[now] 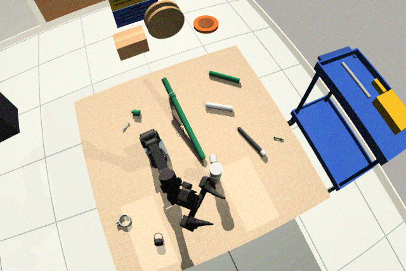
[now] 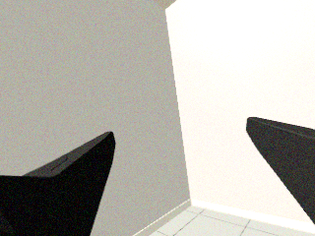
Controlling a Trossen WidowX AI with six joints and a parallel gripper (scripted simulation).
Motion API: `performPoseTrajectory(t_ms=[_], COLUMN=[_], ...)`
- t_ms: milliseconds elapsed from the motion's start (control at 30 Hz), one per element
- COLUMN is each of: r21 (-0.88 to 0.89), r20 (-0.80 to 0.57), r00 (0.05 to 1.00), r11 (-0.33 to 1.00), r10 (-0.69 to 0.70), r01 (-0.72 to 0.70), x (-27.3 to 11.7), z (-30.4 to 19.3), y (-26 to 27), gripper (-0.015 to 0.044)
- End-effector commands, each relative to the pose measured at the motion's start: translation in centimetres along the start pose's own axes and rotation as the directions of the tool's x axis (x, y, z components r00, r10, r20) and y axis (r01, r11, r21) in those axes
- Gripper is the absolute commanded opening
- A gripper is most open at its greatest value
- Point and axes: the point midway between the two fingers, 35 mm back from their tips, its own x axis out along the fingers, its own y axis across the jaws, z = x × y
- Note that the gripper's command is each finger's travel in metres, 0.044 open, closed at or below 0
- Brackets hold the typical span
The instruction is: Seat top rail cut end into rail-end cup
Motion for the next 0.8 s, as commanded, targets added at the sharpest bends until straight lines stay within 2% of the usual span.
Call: performPoseTrajectory(t_ms=[0,200,400,633,767], r21=[0.273,0.542,0.704,0.768,0.758], r20=[-0.104,-0.267,-0.442,-0.568,-0.639], r00=[0.991,0.960,0.897,0.800,0.697], r11=[0.956,0.810,0.626,0.475,0.423], r10=[-0.078,-0.085,0.017,0.195,0.327], r01=[0.104,0.222,0.335,0.430,0.497], x=[0.1,0.1,-0.6,-2.6,-4.3], z=[-6.4,-14.1,-21.3,-26.0,-28.5], y=[-2.6,-1.9,2.8,9.9,15.4], gripper=[0.0440,0.0440,0.0440,0.0440,0.0440])
